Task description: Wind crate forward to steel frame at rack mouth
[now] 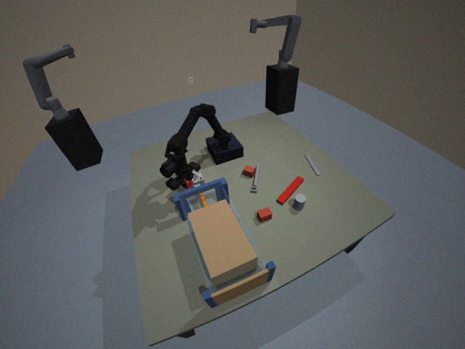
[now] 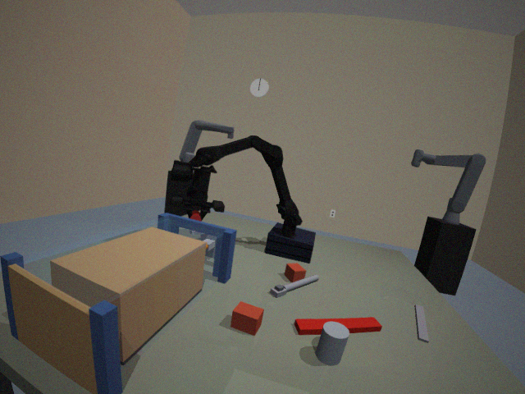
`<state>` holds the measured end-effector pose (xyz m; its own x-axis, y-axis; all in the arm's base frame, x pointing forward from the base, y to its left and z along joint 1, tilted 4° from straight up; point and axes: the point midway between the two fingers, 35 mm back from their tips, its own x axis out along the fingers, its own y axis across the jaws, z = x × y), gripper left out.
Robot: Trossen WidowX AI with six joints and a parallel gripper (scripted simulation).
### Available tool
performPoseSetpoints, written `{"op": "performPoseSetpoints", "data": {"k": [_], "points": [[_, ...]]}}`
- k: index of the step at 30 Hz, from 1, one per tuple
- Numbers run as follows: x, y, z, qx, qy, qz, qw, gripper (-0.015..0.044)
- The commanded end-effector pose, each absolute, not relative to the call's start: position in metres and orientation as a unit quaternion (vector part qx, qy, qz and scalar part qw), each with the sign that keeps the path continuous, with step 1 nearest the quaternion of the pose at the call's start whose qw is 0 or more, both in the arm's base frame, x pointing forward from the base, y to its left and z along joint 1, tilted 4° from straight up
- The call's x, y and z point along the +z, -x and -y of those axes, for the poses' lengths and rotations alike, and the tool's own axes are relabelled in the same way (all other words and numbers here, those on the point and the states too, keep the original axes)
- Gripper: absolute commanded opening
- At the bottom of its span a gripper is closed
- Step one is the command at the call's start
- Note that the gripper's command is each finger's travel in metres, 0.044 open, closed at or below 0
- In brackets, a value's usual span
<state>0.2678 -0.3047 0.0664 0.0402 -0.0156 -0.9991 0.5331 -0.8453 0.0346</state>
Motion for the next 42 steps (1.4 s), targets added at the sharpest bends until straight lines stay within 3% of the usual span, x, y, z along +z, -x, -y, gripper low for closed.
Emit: {"op": "performPoseSetpoints", "data": {"k": [1, 42], "points": [[0.066, -0.28, 0.281, -0.655, -0.697, -0.21, 0.202, 0.0], [0.067, -0.282, 0.236, -0.654, -0.698, -0.212, 0.201, 0.0]]}}
